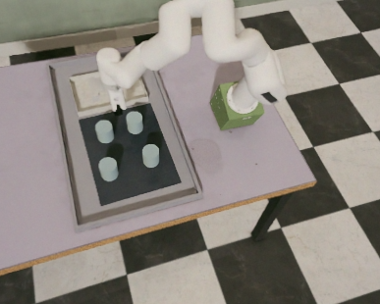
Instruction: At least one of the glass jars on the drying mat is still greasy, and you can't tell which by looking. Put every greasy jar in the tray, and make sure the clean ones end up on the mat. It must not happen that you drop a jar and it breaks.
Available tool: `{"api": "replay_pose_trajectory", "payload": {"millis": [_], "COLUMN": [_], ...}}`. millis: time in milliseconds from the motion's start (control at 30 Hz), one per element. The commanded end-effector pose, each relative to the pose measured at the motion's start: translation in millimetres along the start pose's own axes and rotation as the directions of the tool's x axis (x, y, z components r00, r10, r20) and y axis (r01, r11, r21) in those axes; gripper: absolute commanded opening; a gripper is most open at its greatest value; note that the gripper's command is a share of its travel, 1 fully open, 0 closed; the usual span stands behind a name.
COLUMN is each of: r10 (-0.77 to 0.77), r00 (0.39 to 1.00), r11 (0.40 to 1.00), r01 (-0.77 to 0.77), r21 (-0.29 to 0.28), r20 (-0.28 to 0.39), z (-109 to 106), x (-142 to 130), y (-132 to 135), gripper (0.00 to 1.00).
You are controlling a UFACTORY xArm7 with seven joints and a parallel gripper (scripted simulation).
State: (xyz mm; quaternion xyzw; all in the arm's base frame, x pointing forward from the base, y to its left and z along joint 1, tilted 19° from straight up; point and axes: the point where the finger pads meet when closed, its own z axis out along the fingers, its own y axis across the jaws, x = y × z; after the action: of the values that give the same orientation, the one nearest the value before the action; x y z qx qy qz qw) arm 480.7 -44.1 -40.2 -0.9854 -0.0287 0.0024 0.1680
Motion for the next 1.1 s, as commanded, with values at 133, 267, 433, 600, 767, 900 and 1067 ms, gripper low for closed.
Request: {"api": "replay_pose_trajectory", "payload": {"millis": [133,267,433,600,767,900,1067], "r10": [0.001,0.001,0.001,0.001,0.001,0.001,0.001], "r00": [1.0,1.0,1.0,1.0,1.0,1.0,1.0], "r11": [1.0,1.0,1.0,1.0,1.0,1.0,1.0], "r01": [-0.001,-0.001,-0.001,-0.001,-0.001,-0.001,-0.001], "r21": [-0.002,-0.002,-0.002,-0.002,-0.002,-0.002,-0.002], "r20": [-0.006,-0.006,-0.006,-0.006,-0.006,-0.006,-0.006], "z": [39.1,58.2,62.9,62.9,62.9,62.9,62.9], "x": [2.9,3.0,3.1,3.1,3.1,1.9,0.7], "y": [3.1,3.2,3.2,3.2,3.2,3.2,3.2], "gripper": [0.0,0.0,0.0,0.0,0.0,0.0,0.0]}}
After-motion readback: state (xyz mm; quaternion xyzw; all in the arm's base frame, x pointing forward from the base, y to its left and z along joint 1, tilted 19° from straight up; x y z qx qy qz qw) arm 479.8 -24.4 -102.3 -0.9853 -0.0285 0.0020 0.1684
